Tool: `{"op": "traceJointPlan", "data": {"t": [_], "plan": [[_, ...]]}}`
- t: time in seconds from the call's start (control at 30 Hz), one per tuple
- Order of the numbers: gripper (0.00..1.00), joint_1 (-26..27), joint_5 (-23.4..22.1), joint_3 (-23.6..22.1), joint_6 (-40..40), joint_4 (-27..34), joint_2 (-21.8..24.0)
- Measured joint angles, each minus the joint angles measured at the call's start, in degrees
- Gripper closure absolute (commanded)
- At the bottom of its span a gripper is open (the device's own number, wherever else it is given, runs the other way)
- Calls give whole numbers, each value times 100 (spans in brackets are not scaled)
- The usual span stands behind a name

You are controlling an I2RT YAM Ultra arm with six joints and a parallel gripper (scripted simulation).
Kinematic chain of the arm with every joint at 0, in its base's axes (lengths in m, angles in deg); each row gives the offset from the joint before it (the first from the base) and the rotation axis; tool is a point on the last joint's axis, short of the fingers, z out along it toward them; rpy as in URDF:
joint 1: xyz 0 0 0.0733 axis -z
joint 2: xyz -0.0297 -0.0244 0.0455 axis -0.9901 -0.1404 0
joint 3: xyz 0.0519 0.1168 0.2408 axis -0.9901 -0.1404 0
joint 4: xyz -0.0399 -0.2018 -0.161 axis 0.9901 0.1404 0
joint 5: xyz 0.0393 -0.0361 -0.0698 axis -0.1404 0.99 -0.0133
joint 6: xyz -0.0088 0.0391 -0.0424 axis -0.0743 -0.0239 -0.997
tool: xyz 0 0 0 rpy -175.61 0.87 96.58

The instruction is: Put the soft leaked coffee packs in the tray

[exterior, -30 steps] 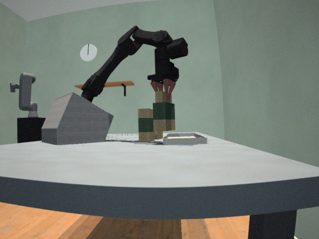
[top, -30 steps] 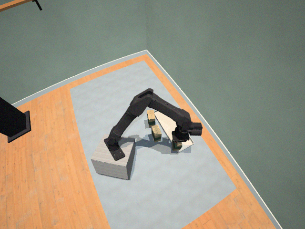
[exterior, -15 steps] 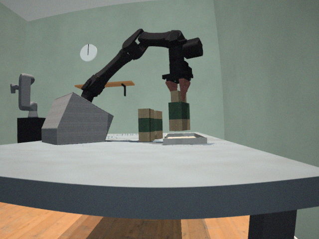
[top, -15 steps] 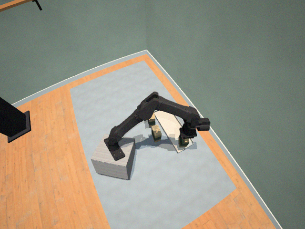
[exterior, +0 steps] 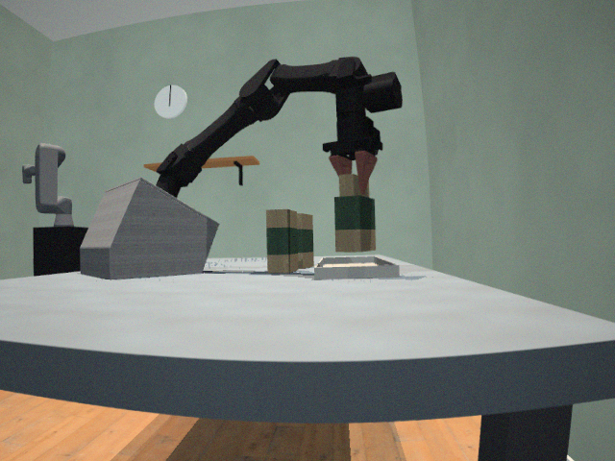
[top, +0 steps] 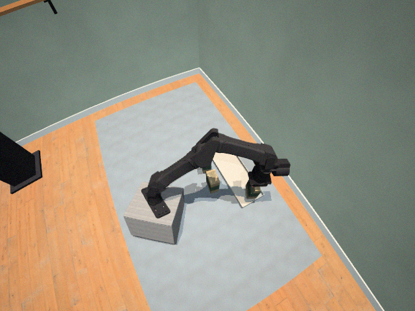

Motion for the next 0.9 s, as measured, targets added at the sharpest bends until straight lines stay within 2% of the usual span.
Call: {"op": "traceJointPlan", "data": {"t": [0.3,0.9], "plan": [[75,-7,0,160,4,136,-46],[75,-26,2,162,22,160,-48]]}}
